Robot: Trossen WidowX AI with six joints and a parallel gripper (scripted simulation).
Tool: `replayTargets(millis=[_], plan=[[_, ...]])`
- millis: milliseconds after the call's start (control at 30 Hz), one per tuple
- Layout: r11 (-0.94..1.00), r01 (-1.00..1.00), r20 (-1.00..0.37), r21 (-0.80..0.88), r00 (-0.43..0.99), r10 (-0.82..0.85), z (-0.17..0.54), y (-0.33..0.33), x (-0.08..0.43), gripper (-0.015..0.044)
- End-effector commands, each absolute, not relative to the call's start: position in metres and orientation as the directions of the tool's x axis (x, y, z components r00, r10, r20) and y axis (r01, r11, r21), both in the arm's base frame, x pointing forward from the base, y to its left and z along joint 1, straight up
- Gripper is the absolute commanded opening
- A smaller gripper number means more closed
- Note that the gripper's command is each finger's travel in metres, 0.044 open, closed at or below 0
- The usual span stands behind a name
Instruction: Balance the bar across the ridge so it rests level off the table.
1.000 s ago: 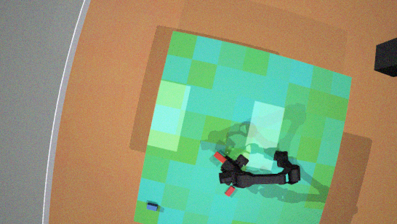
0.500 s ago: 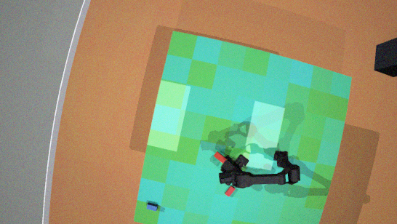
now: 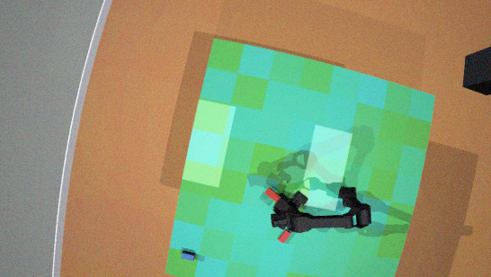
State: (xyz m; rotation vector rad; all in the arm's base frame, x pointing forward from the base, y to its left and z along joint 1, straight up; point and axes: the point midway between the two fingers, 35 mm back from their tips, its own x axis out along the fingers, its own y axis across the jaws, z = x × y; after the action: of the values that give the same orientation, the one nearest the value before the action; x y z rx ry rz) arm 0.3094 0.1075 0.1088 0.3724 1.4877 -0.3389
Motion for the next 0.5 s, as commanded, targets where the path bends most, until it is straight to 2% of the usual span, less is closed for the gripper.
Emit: replayTargets(millis=[0, 467], plan=[[0.896, 0.443, -0.999, 0.025, 0.033, 0.012, 0.1049, 0.1084, 0.3050, 0.0000], [0.896, 0.443, -0.999, 0.025, 0.033, 0.012, 0.1038, 0.1085, 0.3049, 0.0000]])
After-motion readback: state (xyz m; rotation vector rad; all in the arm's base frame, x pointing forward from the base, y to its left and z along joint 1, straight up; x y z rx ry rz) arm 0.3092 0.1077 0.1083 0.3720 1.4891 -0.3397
